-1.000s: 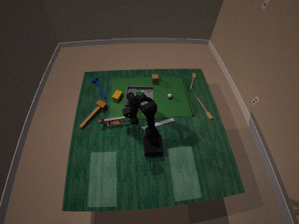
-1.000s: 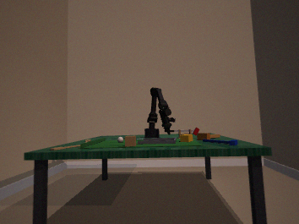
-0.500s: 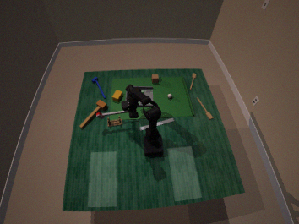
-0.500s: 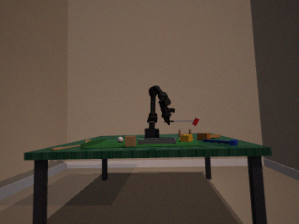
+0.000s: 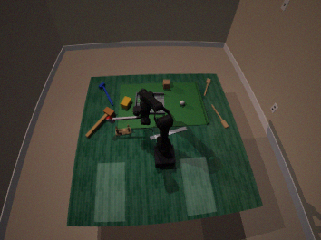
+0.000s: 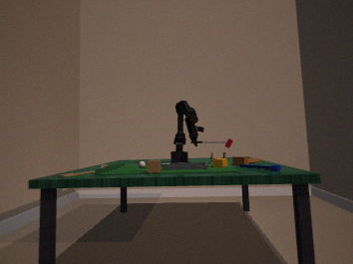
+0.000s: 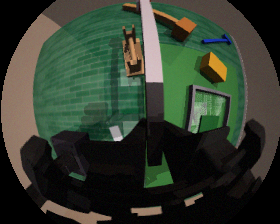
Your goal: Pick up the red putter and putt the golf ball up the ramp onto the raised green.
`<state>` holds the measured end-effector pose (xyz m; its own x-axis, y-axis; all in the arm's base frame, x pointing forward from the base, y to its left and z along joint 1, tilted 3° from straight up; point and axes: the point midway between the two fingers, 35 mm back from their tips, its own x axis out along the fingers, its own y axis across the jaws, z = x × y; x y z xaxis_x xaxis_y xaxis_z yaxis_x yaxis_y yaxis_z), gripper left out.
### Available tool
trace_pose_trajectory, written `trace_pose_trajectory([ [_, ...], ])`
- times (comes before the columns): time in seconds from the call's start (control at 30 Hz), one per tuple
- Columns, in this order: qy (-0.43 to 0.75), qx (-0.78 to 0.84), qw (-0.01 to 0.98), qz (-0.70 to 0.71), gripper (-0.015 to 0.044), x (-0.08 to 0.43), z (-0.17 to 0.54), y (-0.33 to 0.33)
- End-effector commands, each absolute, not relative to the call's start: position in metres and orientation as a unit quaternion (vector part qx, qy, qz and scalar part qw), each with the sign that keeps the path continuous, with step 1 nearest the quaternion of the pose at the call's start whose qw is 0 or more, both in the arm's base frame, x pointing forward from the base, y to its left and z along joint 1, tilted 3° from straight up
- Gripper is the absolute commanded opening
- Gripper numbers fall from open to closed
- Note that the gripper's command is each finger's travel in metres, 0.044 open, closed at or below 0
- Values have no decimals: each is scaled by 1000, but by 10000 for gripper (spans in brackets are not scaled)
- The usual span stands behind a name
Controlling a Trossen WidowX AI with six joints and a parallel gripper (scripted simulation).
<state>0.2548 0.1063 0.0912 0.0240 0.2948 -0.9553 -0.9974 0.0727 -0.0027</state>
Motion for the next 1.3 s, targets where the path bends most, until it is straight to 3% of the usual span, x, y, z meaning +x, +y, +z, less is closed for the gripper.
trace_pose_trajectory([
  [0.0,462,-381,614,513,0,269,93,87],
  [0.5,546,-292,683,388,0,292,92,6],
  [1.27,643,-144,729,187,0,284,95,-129],
])
